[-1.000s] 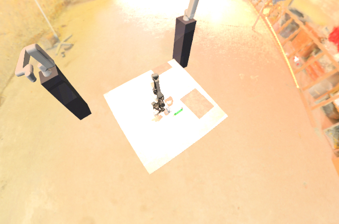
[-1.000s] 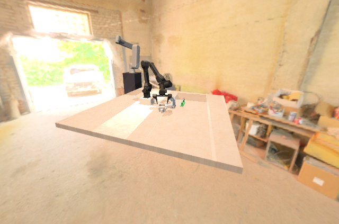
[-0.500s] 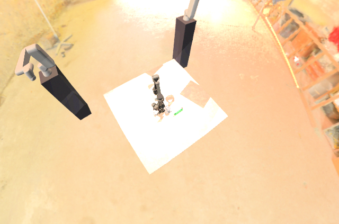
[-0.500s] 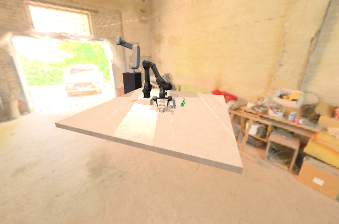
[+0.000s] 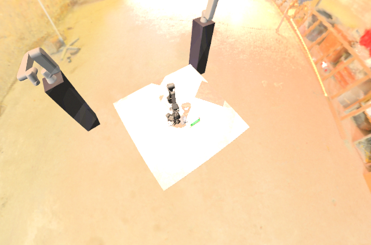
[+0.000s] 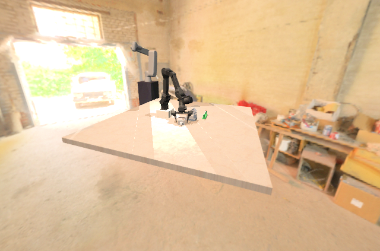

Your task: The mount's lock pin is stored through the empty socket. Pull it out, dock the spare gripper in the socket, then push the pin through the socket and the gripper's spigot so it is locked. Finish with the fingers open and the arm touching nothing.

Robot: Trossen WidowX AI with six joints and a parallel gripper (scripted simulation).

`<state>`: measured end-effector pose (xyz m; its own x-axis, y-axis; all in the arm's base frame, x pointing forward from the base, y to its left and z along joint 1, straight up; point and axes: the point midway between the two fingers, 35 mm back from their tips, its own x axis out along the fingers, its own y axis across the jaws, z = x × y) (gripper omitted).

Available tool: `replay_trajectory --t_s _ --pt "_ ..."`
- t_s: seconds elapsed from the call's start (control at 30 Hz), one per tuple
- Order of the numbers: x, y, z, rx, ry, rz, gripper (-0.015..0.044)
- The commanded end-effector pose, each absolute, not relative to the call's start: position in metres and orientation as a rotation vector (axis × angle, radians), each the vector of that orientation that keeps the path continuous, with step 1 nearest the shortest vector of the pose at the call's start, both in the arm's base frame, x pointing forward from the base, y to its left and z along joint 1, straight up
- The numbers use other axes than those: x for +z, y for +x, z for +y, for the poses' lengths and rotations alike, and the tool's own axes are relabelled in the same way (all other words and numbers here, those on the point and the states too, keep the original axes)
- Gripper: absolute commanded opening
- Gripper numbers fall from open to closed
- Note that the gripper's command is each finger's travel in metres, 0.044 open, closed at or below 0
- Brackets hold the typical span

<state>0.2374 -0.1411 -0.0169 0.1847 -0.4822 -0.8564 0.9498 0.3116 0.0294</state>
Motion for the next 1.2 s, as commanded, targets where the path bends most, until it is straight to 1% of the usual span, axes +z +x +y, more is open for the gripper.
replay_trajectory --t_s 0.0,0.23,0.47,0.7,0.97,1.17 --pt "-0.026 0.234 -0.140 -1.122 0.658 0.882 0.0440" --pt "-0.027 0.234 -0.140 -1.122 0.658 0.882 0.0440" --pt "-0.027 0.234 -0.140 -1.122 0.658 0.882 0.0256" --pt "-0.027 0.234 -0.140 -1.122 0.658 0.882 0.0210" --pt "-0.011 0.238 -0.142 -1.122 0.658 0.882 0.0000" --pt "0.013 0.242 -0.143 -1.121 0.658 0.881 0.0000"
